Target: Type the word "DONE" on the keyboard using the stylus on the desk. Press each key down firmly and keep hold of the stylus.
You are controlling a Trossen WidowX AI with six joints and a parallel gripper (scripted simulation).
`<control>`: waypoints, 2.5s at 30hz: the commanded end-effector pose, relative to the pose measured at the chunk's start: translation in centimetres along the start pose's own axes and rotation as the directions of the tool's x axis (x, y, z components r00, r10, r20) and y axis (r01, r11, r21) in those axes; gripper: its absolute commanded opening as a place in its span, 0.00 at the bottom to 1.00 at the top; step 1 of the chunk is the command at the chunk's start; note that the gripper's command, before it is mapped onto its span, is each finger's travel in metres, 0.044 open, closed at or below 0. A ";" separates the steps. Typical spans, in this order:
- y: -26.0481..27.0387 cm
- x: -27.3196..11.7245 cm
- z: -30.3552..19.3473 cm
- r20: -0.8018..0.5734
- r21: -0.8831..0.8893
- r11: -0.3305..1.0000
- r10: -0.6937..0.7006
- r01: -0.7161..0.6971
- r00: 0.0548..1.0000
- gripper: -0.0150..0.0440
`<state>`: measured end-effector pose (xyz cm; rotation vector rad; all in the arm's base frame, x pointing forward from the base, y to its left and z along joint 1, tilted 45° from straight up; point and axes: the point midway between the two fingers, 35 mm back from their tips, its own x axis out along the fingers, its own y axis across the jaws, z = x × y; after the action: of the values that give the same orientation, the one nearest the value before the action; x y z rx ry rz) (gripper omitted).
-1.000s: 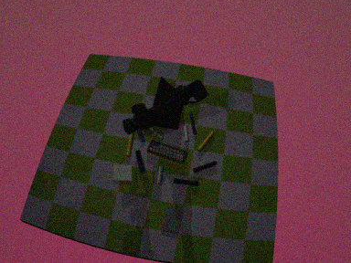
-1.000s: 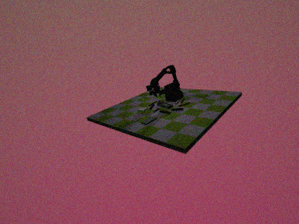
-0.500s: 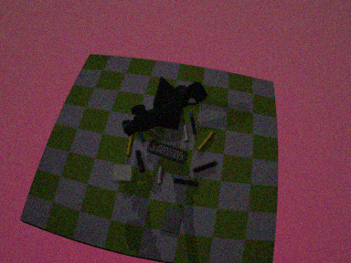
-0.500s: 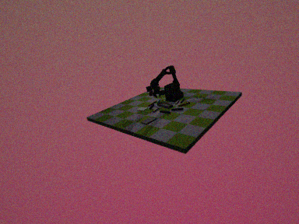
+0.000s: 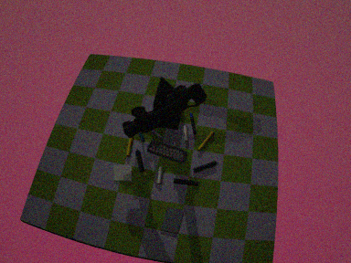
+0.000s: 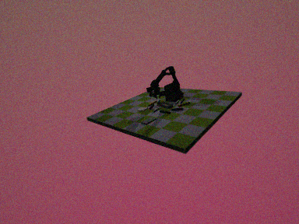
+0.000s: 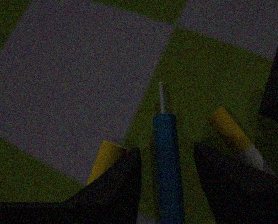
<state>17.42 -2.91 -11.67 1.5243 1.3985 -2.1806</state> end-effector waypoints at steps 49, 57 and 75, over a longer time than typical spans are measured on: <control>-0.2 3.6 -1.9 0.000 0.004 1.000 -0.009 0.009 1.000 0.51; -0.1 3.4 -1.9 0.001 -0.001 1.000 -0.005 0.005 1.000 0.33; 0.0 0.5 -0.3 0.003 0.000 1.000 -0.003 0.003 1.000 0.25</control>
<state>16.82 -1.40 -13.04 1.5102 1.4119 -2.1975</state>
